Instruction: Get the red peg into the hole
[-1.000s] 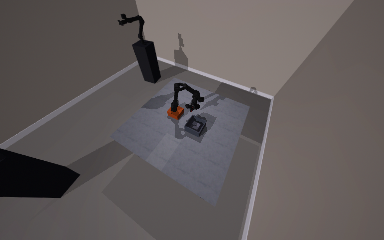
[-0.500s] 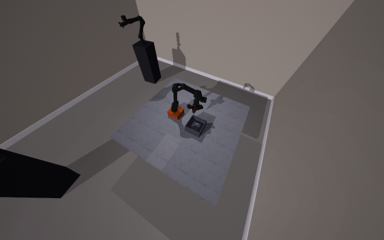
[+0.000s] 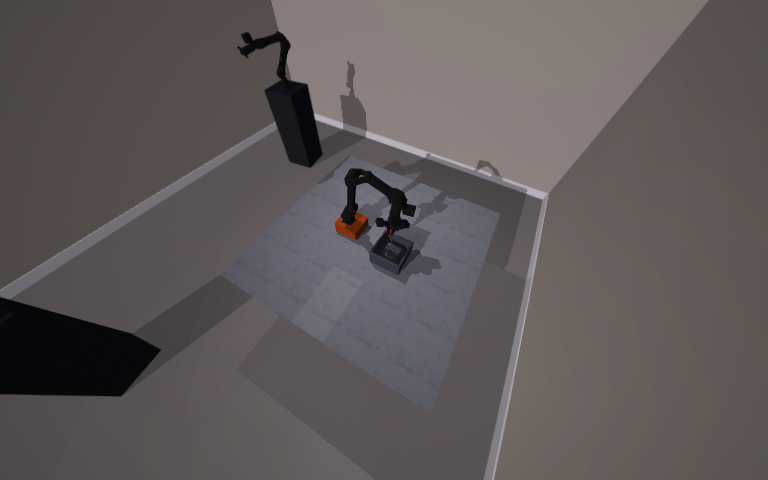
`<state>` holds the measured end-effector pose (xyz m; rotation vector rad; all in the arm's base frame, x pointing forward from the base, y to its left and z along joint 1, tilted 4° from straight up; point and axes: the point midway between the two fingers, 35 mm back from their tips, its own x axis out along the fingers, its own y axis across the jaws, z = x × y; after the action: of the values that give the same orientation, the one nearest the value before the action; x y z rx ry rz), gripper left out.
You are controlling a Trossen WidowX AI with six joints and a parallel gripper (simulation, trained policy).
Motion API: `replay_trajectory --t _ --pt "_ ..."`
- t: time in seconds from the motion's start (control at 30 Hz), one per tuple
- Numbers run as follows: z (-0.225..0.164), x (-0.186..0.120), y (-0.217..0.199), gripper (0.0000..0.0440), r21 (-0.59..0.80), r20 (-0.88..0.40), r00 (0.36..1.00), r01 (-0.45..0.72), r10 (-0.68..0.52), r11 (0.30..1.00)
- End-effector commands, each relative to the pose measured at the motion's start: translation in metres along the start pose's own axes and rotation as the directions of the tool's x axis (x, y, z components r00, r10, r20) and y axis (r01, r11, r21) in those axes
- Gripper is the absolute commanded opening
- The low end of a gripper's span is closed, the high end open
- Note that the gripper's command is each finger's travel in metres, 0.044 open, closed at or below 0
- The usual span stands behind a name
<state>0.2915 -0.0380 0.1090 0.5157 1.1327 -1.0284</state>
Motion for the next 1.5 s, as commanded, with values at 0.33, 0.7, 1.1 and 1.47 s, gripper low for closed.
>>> replay_trajectory --t 0.33,0.7,1.1,1.47 --pt "0.045 0.042 0.007 0.0000 -0.015 -0.029 0.998 -0.056 0.055 0.998" --pt "0.046 0.073 0.013 0.0014 -0.116 -0.100 0.990 -0.108 0.097 0.987" --pt "0.056 0.087 0.020 0.0184 -0.186 -0.148 0.982 -0.146 0.119 0.972" --pt "0.085 0.075 0.048 0.0440 -0.182 -0.179 0.965 -0.226 0.194 0.957"
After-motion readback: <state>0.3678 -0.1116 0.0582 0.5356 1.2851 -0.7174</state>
